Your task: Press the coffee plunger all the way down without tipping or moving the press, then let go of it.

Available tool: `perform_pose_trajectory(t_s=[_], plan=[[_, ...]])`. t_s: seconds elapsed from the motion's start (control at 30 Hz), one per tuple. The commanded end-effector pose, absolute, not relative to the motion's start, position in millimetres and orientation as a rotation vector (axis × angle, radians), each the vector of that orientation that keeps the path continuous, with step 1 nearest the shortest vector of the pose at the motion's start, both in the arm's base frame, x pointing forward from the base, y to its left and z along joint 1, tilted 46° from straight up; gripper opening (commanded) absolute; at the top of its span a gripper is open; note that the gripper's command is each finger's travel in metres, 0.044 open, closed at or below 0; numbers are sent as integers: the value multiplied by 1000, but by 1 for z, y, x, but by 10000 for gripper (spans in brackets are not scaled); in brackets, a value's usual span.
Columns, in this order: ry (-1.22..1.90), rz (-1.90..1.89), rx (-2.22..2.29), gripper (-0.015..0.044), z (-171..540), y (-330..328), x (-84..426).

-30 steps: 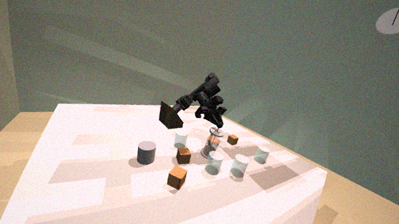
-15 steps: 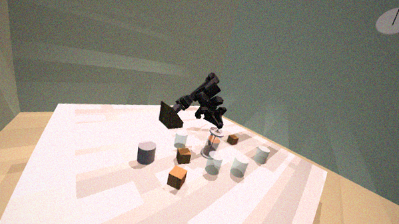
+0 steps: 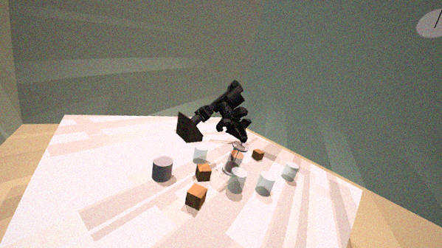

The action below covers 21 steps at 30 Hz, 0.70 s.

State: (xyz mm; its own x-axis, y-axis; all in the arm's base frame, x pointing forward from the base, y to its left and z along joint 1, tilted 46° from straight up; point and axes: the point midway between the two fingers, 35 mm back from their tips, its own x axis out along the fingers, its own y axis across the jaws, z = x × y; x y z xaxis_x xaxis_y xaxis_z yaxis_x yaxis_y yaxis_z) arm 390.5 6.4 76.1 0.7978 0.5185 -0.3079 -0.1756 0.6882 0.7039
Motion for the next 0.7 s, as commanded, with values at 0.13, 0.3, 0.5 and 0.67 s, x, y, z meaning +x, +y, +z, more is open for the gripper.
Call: perform_pose_trajectory(t_s=[0.13, 0.3, 0.5, 0.67], plan=[[537, 416, 721, 123, 73, 10, 390], [537, 416, 721, 123, 72, 10, 391], [522, 409, 714, 123, 76, 7, 391], [522, 409, 714, 176, 76, 7, 391]])
